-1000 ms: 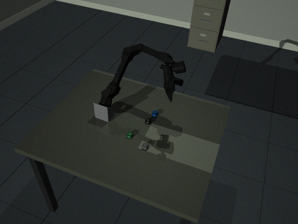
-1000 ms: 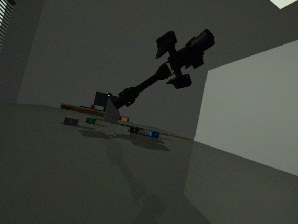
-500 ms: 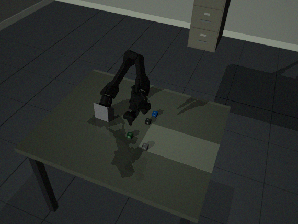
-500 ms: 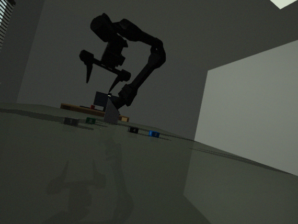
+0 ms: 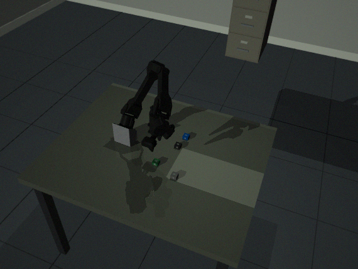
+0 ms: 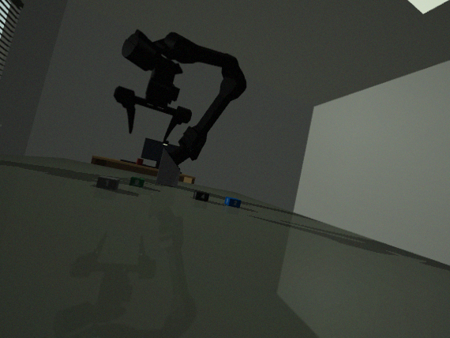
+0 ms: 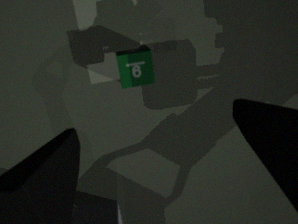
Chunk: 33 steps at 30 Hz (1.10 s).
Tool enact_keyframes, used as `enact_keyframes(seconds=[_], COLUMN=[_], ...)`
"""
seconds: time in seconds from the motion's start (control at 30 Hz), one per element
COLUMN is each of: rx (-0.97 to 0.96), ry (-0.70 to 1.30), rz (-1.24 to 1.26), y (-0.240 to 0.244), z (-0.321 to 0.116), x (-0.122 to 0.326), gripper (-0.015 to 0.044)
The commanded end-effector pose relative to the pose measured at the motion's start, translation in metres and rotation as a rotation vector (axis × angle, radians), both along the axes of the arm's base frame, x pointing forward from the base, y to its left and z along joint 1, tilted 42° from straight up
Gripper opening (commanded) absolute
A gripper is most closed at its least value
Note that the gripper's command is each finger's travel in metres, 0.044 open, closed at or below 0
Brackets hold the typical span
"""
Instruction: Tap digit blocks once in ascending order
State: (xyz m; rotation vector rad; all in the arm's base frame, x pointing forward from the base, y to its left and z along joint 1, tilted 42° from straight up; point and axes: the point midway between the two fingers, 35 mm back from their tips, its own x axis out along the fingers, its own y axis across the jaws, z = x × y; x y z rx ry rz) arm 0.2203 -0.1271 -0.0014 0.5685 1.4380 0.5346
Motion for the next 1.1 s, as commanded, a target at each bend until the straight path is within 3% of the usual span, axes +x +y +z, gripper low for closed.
enact_keyframes(seconds=[0.0, 0.3, 0.63, 1.07], rx=[0.007, 0.002, 0.014, 0.017], ry=[-0.002, -0.001, -0.005, -0.005], rz=[0.000, -0.001, -0.001, 0.000], y=[0.001, 0.007, 0.122, 0.126], z=[0.000, 0.007, 0.112, 0.115], x=[0.000, 0.006, 0.057, 0.057], gripper=[0.0400, 0.0400, 0.0400, 0.0400])
